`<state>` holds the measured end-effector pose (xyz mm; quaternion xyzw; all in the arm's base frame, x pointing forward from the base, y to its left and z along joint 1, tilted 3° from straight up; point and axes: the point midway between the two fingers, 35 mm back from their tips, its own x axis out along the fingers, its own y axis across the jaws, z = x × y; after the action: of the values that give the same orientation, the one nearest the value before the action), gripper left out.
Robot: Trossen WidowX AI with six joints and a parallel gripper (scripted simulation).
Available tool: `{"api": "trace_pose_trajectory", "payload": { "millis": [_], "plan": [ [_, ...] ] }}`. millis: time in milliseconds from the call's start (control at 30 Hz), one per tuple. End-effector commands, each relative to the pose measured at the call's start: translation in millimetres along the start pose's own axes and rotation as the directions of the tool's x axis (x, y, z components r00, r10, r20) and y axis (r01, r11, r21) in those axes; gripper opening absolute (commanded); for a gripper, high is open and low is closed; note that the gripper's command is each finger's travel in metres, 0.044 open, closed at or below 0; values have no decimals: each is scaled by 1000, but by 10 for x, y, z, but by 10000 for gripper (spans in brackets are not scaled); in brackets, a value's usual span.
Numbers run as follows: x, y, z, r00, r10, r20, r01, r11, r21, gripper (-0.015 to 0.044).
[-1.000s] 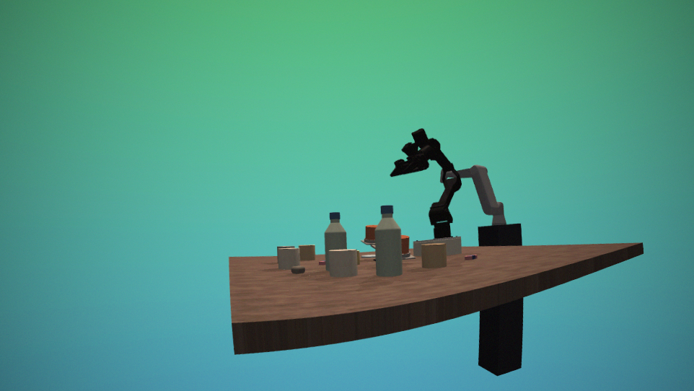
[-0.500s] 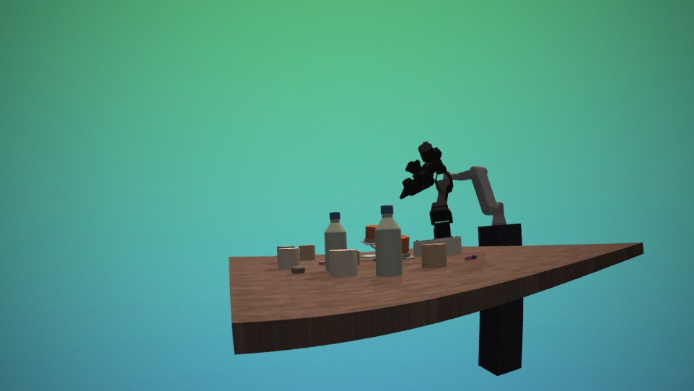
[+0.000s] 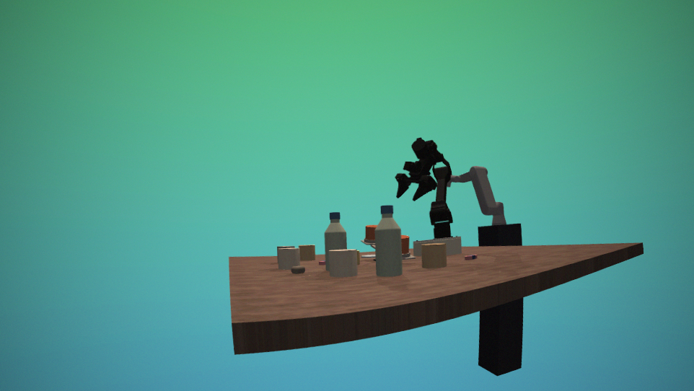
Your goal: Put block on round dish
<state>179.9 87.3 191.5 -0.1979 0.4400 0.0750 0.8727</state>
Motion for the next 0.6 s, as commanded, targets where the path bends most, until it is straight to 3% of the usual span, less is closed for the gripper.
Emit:
{"api": "trace_pose_trajectory", "payload": {
  "millis": [0,567],
  "plan": [
    [54,89,118,999,24,-48,-30,992,-126,440],
    [523,472,464,954,113,-277,-257,786,-562,440]
  ]
}}
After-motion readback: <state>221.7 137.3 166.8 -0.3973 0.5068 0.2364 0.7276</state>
